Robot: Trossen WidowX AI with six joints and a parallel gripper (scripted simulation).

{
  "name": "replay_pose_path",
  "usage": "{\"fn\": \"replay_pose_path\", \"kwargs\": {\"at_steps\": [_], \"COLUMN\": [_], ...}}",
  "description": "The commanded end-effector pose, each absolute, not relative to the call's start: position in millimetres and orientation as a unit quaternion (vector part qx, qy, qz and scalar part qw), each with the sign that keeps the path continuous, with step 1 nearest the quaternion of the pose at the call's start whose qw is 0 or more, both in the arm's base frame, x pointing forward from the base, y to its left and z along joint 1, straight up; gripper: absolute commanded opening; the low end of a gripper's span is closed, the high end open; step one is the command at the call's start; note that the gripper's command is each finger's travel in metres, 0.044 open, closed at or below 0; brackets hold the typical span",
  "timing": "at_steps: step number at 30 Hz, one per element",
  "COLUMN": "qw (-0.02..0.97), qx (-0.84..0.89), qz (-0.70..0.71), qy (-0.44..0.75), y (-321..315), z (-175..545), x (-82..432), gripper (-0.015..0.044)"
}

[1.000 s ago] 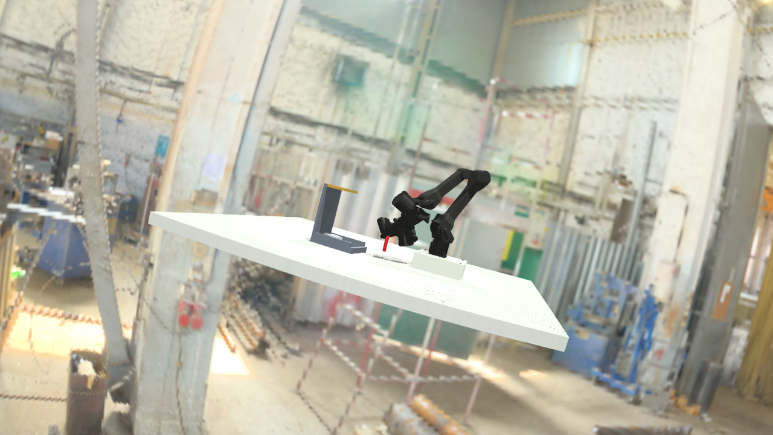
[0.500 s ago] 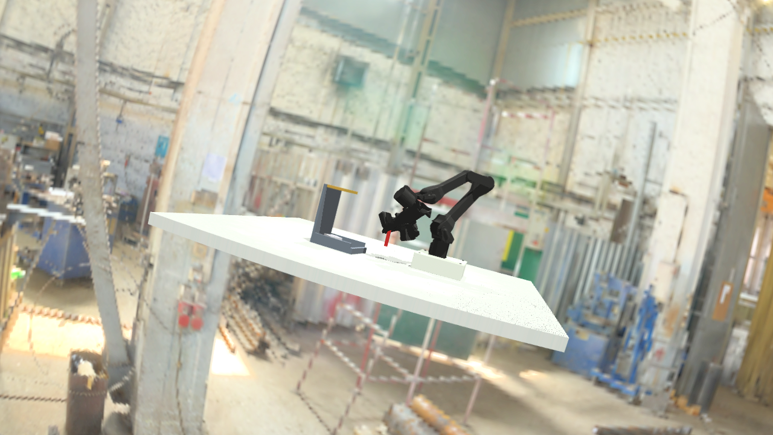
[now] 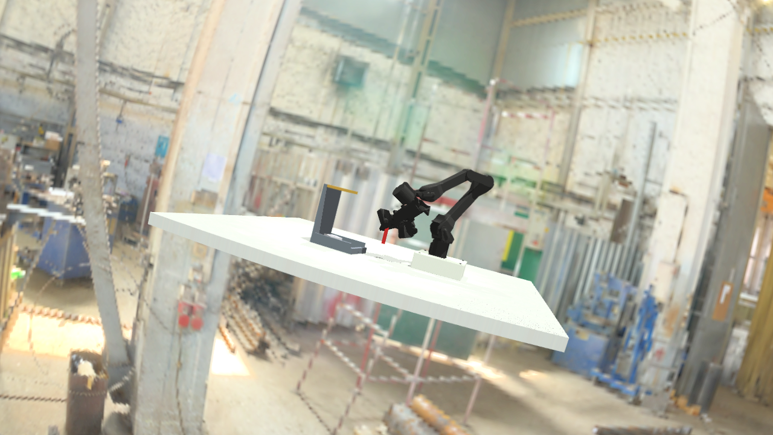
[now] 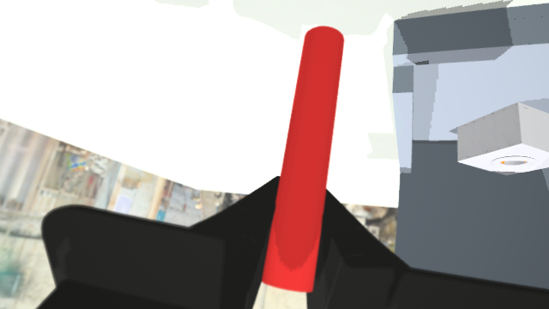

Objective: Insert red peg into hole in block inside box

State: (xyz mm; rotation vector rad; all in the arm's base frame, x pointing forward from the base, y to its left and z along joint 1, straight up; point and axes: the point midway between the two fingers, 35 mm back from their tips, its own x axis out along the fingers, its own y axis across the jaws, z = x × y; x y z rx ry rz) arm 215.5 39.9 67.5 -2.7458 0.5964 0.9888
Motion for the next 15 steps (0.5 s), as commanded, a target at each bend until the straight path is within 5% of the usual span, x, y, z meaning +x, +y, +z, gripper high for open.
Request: {"fn": "replay_pose_path", "kwargs": {"at_steps": [1, 15], "qw": [0.077, 0.068], "qx": [-0.92, -0.924], "qz": [0.334, 0.339], "qy": [0.191, 0.161], "y": [46, 66], "z": [68, 71], "x": [221, 240], "gripper": [0.0, 0.0]}}
